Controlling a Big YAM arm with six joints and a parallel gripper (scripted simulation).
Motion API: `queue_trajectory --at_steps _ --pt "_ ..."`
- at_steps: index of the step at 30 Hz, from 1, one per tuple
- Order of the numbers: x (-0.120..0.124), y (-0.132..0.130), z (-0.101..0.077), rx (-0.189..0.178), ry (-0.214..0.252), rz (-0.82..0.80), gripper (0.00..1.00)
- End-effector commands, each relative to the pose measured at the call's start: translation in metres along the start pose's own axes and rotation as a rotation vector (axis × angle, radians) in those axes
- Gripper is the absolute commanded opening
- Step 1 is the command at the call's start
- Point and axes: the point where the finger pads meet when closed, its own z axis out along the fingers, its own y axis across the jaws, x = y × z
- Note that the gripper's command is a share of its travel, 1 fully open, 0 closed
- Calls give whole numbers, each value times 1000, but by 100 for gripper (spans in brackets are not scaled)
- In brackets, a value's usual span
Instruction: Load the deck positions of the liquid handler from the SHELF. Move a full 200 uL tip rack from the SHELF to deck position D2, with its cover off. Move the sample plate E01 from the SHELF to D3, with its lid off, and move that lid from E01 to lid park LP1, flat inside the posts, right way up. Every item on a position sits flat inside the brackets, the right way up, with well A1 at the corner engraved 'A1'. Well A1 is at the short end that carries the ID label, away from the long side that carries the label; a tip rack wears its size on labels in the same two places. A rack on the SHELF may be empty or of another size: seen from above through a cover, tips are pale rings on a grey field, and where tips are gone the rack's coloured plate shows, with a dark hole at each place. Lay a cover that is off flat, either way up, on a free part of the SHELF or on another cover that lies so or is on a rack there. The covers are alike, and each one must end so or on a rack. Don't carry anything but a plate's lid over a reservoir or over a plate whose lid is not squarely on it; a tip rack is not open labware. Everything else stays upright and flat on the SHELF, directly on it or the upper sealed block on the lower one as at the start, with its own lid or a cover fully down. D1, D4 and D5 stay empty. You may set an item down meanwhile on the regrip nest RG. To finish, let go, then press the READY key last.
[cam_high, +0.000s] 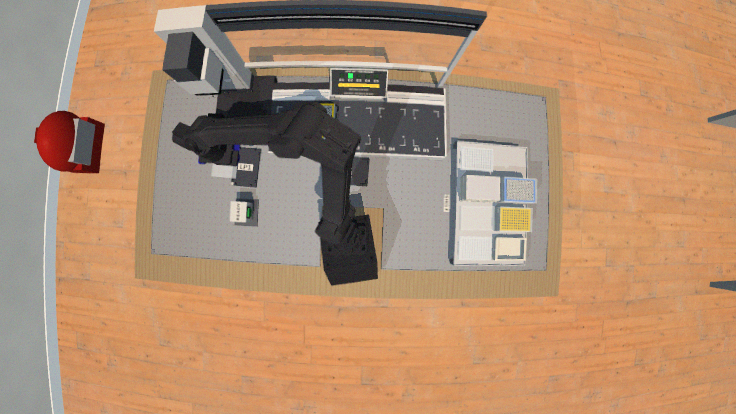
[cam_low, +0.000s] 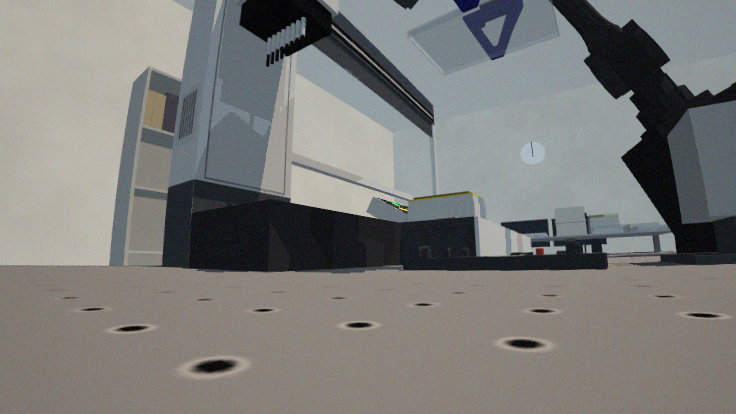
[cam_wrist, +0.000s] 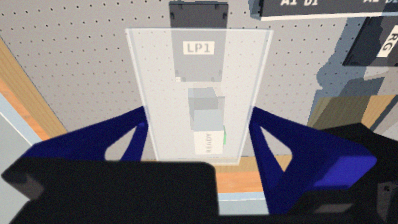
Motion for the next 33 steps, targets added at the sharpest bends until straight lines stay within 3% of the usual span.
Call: queue_trajectory --at_steps 1,4,5,7,12,17,20,21,24,28,30,33 --pt "-8 2 -1 -24 -12 7 0" --pt "-3 10 -5 -40 -13 -8 0" --pt "2 5 6 -17 -4 -17 0" --pt "-2 3 11 -11 -5 -7 0" --pt "-6 2 14 -25 -11 2 0" --pt "-5 1 29 -8 -5 0 0" --pt "-7 1 27 -17 -9 4 0" --pt "-5 8 15 -49 -18 -3 0" --pt "-3 2 37 -10 -5 -6 0" --pt "-4 1 44 -9 -5 -2 0" --pt "-4 4 40 -26 -10 -4 0" --pt "-6 2 52 -12 -7 2 0"
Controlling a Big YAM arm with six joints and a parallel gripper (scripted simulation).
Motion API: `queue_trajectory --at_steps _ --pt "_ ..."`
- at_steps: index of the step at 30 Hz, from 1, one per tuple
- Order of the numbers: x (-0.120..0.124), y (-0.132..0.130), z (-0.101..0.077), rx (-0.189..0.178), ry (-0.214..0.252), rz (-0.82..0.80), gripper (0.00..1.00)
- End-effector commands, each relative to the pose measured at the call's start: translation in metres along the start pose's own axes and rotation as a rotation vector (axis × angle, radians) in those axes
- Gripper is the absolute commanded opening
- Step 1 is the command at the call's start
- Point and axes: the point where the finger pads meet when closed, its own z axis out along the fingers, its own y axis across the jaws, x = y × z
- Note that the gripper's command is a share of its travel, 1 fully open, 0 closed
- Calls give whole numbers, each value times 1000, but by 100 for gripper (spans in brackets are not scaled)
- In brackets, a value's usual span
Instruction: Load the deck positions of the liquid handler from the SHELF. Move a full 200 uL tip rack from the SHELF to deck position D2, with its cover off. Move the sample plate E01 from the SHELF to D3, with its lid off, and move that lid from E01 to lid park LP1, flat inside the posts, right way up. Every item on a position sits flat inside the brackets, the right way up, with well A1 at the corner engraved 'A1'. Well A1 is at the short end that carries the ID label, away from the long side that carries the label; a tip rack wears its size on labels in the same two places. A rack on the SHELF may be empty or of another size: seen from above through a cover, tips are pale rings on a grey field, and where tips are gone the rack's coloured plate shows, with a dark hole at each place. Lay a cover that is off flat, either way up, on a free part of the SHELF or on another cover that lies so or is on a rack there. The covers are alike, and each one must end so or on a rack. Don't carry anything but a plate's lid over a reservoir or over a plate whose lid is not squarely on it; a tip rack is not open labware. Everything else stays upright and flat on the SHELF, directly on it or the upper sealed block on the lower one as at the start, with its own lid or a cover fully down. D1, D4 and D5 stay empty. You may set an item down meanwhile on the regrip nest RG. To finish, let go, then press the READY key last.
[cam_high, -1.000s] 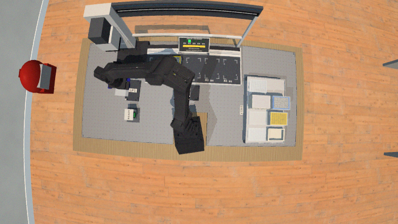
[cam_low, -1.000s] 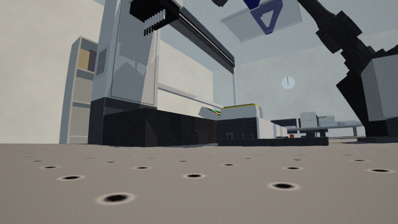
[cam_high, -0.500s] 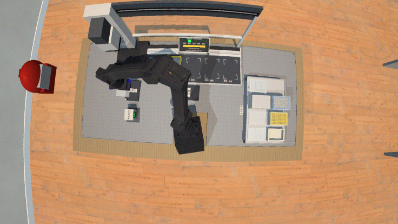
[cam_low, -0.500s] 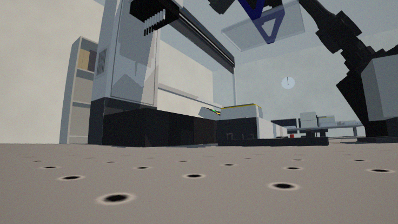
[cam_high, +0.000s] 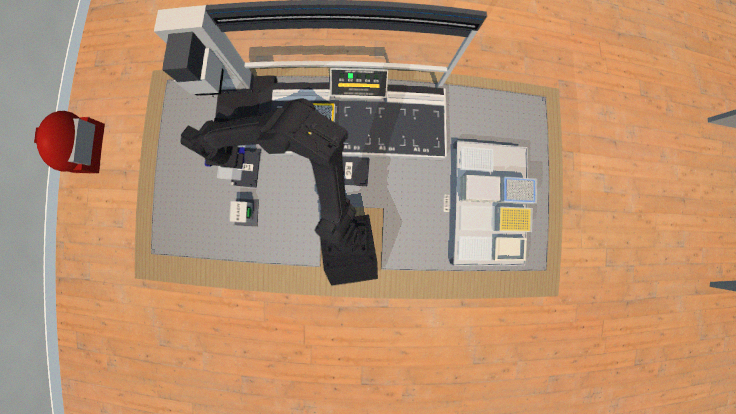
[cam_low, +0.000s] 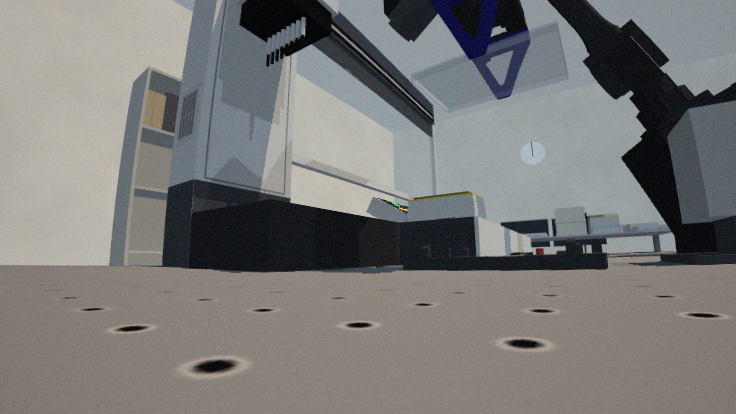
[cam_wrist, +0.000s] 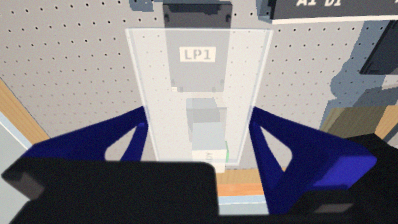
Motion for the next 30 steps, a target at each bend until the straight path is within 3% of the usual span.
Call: queue_trajectory --at_steps 1,4,5,9,15,17,21,22,25,30 --pt "-6 3 6 -11 -7 1 0" --pt "-6 2 8 -9 -6 1 0" --pt "-3 11 -8 -51 -17 -9 0" --pt "-5 2 17 -9 -6 -1 0" --pt "-4 6 19 -27 -10 -5 0" --pt "-5 2 30 -9 -6 -1 0" --pt "-6 2 33 -10 -6 1 0" --pt "-5 10 17 -49 -19 -6 0" --pt "-6 8 37 -20 -9 -4 0" --pt "-4 3 48 -10 -5 -4 0"
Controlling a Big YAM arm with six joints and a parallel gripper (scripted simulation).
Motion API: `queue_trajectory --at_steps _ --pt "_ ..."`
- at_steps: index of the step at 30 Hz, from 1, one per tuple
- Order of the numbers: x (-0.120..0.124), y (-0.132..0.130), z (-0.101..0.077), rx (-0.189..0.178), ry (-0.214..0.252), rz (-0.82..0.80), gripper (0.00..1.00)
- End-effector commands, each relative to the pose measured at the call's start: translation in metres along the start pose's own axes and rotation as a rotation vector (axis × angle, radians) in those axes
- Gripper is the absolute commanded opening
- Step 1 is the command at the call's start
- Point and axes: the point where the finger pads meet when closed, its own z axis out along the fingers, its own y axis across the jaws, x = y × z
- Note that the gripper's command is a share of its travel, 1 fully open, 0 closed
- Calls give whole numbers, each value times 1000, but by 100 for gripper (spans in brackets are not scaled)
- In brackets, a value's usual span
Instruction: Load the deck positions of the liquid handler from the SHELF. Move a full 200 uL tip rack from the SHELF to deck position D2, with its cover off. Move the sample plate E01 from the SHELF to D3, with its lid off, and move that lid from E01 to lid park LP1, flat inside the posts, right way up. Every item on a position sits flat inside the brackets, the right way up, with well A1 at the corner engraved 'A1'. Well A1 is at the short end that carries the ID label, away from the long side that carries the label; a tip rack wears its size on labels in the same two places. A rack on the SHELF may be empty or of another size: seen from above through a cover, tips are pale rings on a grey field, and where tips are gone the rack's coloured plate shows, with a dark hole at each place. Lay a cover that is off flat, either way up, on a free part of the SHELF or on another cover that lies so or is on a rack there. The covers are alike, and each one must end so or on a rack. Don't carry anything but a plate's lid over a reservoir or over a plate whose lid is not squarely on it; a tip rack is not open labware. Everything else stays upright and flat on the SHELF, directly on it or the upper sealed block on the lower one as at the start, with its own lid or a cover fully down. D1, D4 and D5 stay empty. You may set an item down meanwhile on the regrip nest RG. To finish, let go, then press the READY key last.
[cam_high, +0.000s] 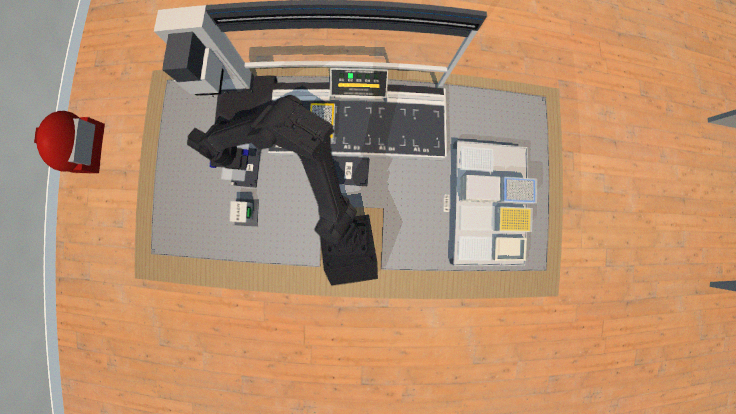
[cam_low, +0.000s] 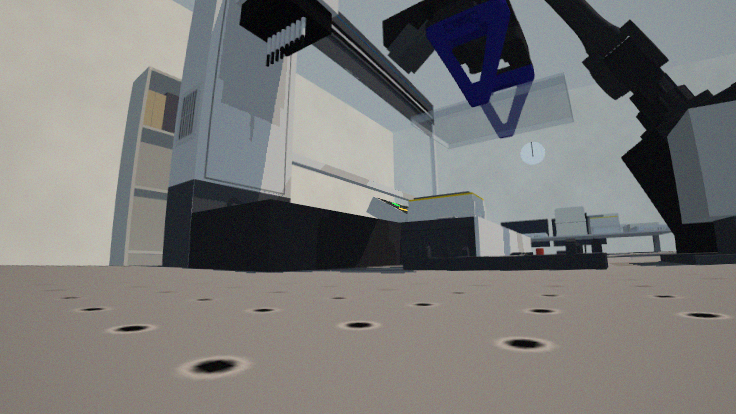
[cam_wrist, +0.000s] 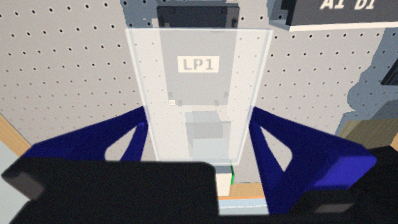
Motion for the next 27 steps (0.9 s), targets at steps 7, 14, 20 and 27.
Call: queue_trajectory --at_steps 7,14,20,27 --pt "-6 3 13 -14 -7 -1 0" --pt "-4 1 24 -9 -5 -3 0" --pt "-3 5 27 -26 -10 -7 0" --pt "-4 13 30 -42 -16 -10 0"
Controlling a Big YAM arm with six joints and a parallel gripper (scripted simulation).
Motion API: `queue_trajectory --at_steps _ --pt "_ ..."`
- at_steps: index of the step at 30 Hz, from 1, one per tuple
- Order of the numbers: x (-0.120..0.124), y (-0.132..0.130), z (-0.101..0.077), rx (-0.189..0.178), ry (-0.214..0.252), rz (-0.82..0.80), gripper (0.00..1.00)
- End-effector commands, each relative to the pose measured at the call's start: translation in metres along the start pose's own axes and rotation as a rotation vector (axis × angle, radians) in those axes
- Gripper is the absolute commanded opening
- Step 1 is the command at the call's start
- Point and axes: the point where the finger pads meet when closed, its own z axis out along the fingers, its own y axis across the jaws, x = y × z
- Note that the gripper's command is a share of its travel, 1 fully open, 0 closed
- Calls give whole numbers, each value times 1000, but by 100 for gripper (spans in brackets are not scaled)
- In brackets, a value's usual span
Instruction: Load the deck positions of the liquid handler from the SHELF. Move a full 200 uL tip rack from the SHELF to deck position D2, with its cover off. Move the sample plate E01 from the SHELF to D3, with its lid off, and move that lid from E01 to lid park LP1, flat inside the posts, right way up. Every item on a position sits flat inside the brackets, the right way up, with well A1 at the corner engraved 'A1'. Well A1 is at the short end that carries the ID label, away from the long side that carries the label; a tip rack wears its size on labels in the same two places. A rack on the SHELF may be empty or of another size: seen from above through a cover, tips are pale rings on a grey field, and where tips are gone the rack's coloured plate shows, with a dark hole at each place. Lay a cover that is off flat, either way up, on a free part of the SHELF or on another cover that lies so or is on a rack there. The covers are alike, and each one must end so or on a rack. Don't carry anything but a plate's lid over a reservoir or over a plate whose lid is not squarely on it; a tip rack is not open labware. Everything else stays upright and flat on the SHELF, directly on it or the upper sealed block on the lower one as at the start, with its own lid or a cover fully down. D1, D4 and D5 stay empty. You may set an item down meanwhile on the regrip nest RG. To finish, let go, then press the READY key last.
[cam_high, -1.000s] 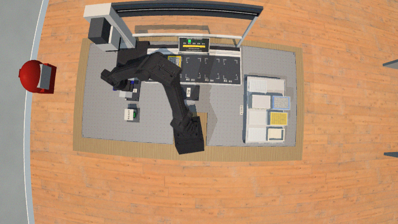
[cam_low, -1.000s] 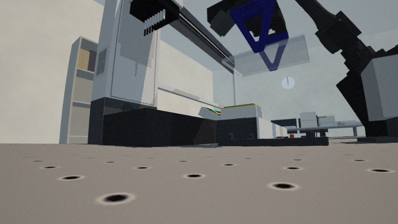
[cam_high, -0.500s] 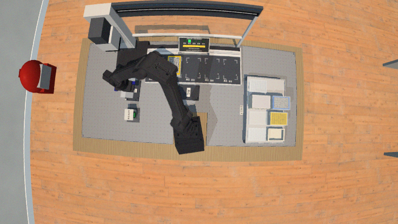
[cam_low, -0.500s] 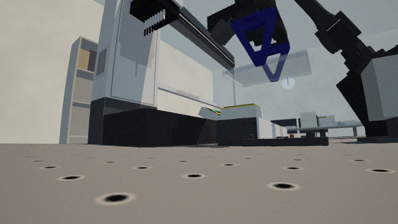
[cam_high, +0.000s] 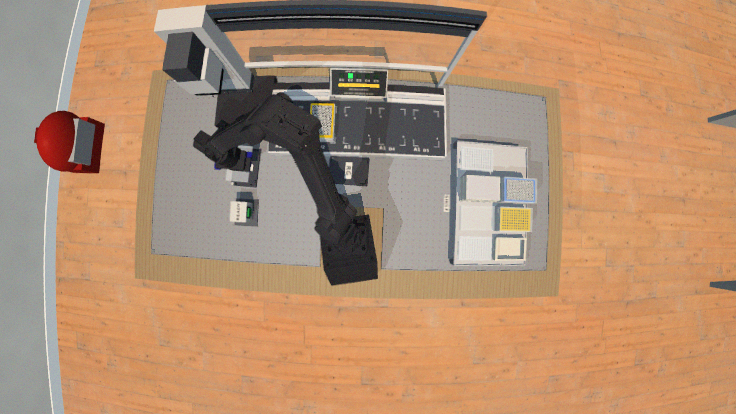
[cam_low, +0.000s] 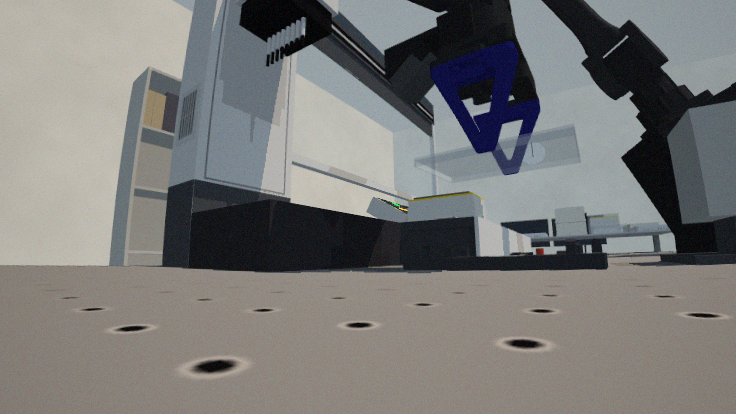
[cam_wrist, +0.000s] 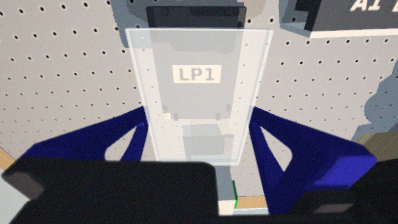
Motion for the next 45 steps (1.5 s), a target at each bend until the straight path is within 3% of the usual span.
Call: queue_trajectory --at_steps 1,6,10,13,15,16,18,26,30,32,33,35,39,45 --pt "-2 11 1 -27 -9 -11 0" --pt "-6 5 12 -16 -9 0 0" --pt "-8 13 9 -40 -18 -2 0" --pt "-10 10 22 -25 -13 4 0" --pt "-10 10 22 -25 -13 4 0" --pt "-9 19 11 -53 -23 -4 0" --pt "-6 18 24 -37 -15 -8 0" --pt "-13 24 32 -52 -24 0 0" --pt "-16 18 45 -37 -21 8 0" --pt "-16 18 45 -37 -21 8 0" --pt "-19 31 27 -77 -37 4 0" --pt "-9 23 48 -43 -18 -6 0" --pt "-11 11 60 -24 -13 3 0" --pt "-16 23 60 -51 -26 4 0"
